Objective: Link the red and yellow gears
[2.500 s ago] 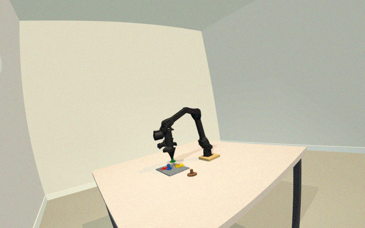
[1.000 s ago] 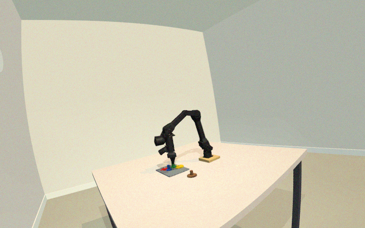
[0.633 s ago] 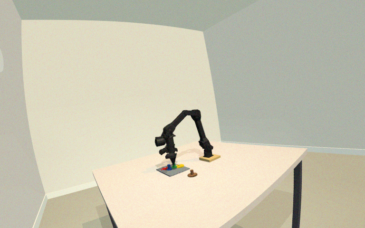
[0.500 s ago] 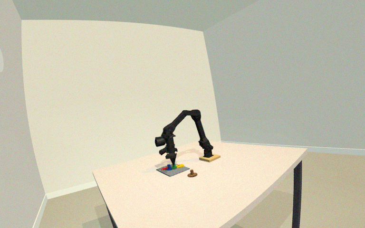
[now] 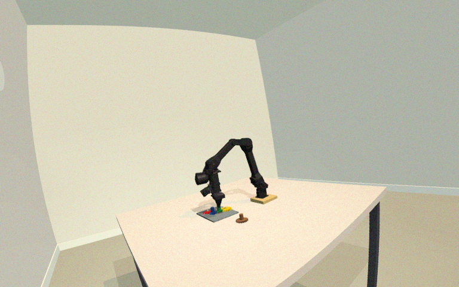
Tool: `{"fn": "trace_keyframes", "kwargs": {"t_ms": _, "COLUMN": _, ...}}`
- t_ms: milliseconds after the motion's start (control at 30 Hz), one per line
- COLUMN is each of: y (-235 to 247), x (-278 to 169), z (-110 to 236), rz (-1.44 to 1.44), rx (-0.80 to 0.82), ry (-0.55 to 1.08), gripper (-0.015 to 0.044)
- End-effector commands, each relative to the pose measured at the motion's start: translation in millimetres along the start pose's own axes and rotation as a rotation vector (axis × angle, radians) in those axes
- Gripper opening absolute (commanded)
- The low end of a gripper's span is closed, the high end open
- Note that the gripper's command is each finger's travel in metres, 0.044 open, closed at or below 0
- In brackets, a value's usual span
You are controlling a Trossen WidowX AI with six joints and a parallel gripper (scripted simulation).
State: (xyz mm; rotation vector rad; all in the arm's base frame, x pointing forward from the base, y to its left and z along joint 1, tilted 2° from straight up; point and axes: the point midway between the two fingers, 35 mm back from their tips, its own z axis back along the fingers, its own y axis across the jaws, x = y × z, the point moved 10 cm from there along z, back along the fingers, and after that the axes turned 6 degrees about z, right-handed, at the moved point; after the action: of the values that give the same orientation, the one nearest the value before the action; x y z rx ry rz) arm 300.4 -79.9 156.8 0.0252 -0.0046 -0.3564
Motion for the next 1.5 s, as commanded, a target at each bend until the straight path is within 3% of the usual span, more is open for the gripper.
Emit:
{"fn": "trace_keyframes", "kwargs": {"t_ms": 0, "y": -1, "x": 0, "z": -2, "rz": 0.09, "rx": 0.0, "ry": 0.0, "gripper": 0.0}}
{"fn": "trace_keyframes", "kwargs": {"t_ms": 267, "y": 0, "x": 1, "z": -3, "rz": 0.024, "rx": 0.0, "ry": 0.0, "gripper": 0.0}}
{"fn": "trace_keyframes", "kwargs": {"t_ms": 833, "y": -1, "x": 0, "z": -5, "rz": -0.41, "rx": 0.0, "ry": 0.0, "gripper": 0.0}}
{"fn": "trace_keyframes", "kwargs": {"t_ms": 1033, "y": 0, "x": 1, "z": -6, "rz": -0.369, "rx": 0.0, "ry": 0.0, "gripper": 0.0}}
{"fn": "trace_keyframes", "kwargs": {"t_ms": 1200, "y": 0, "x": 0, "z": -4, "rz": -0.315, "rx": 0.0, "ry": 0.0, "gripper": 0.0131}}
{"fn": "trace_keyframes", "kwargs": {"t_ms": 1467, "y": 0, "x": 1, "z": 14, "rz": -0.215, "rx": 0.0, "ry": 0.0, "gripper": 0.014}}
